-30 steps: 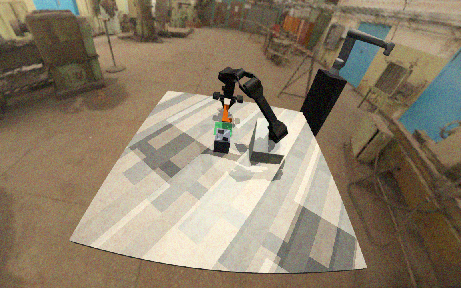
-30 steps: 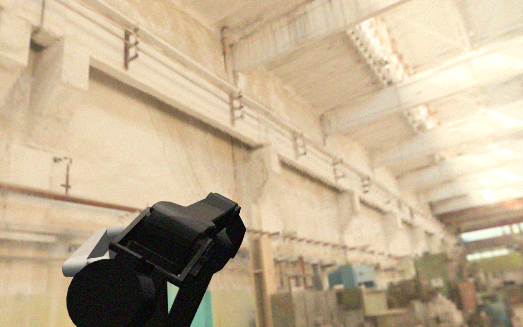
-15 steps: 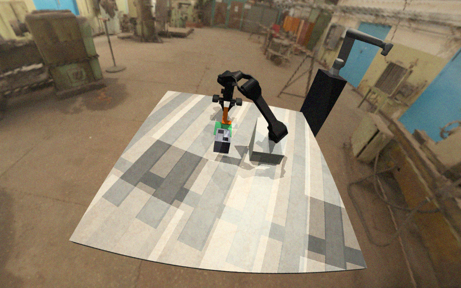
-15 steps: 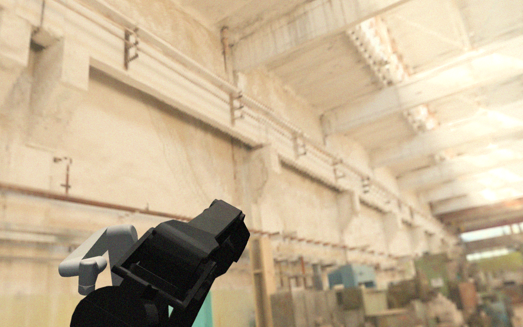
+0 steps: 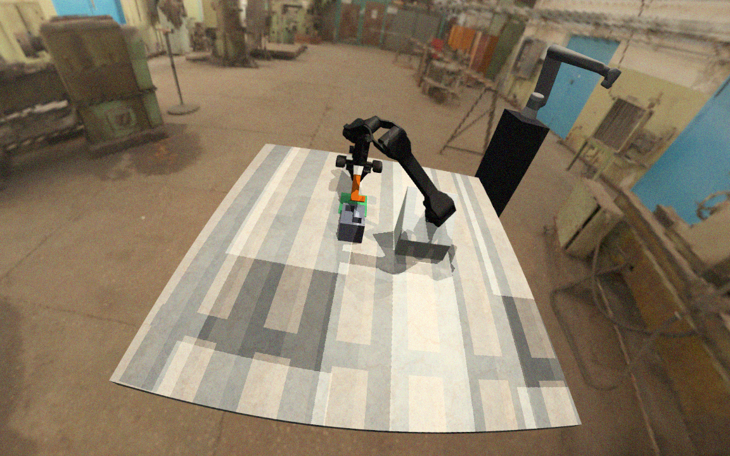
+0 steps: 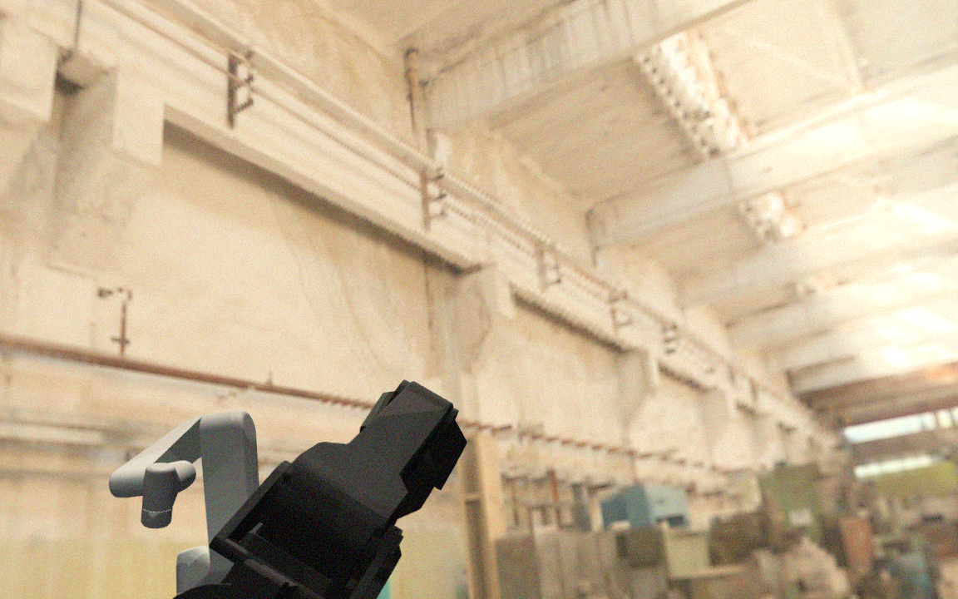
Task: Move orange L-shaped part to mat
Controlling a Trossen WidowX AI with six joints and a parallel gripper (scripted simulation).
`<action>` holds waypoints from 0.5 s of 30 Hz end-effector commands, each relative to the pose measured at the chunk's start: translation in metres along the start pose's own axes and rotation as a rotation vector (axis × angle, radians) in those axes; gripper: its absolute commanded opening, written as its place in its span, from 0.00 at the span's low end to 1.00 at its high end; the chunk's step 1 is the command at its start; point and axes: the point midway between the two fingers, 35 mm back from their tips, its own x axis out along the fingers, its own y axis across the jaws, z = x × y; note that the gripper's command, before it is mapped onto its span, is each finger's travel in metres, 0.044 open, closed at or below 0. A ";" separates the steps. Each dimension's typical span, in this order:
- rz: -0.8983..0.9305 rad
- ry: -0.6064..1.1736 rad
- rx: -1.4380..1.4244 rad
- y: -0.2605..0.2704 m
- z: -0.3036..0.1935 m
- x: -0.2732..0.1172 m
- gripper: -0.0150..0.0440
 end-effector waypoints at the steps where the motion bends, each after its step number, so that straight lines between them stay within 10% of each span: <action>1: -0.003 0.007 0.008 -0.001 -0.002 0.008 0.25; 15: -0.003 0.009 0.008 -0.002 -0.002 0.031 0.25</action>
